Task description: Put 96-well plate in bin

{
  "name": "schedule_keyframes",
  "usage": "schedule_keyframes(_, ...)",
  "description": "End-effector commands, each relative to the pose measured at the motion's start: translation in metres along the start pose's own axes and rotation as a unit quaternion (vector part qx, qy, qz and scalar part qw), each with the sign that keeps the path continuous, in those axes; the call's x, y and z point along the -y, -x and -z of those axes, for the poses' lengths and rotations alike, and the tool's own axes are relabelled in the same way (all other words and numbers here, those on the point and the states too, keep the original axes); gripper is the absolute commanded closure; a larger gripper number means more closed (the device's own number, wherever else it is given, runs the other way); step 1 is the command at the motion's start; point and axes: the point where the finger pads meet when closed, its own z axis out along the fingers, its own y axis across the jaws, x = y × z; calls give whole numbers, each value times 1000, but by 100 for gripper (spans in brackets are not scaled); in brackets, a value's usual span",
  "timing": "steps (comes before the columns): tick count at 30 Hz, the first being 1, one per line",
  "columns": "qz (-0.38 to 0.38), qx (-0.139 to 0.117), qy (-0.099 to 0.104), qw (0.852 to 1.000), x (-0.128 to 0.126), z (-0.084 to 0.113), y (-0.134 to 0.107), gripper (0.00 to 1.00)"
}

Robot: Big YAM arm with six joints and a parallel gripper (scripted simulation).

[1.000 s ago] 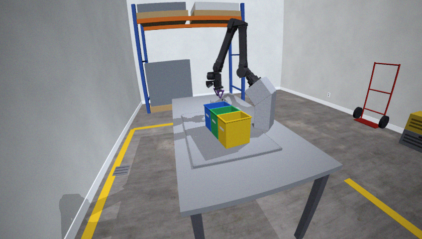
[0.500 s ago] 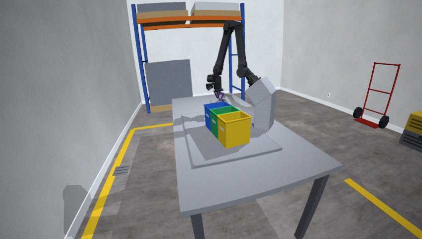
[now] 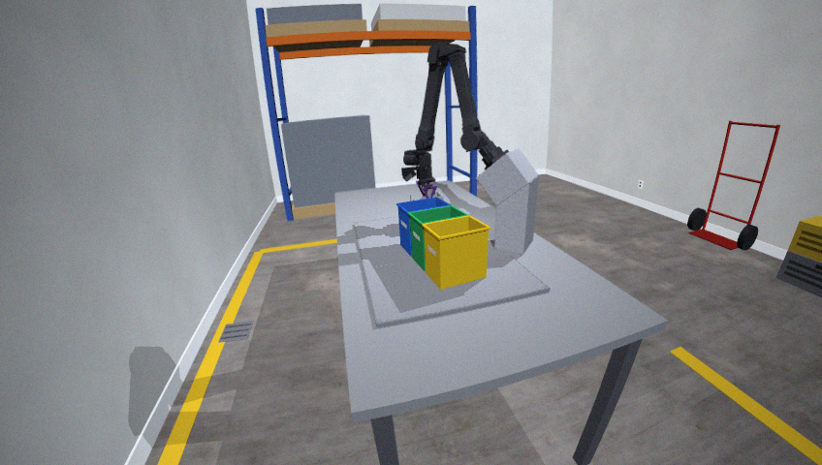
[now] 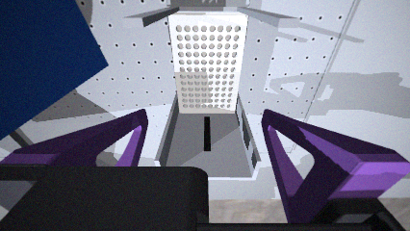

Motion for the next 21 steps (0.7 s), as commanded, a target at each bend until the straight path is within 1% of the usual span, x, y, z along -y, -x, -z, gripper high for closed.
schedule_keyframes(1, 2, 6, -10, 1000, 10, -3, 3, 0)
schedule_keyframes(16, 2, 7, -11, 1000, 11, -28, 4, 0)
schedule_keyframes(18, 2, 7, -11, 1000, 11, -28, 4, 0)
schedule_keyframes(19, 3, 4, -7, 1000, 7, -30, 0, 0)
schedule_keyframes(21, 2, 5, -9, 1000, 10, -34, 2, 0)
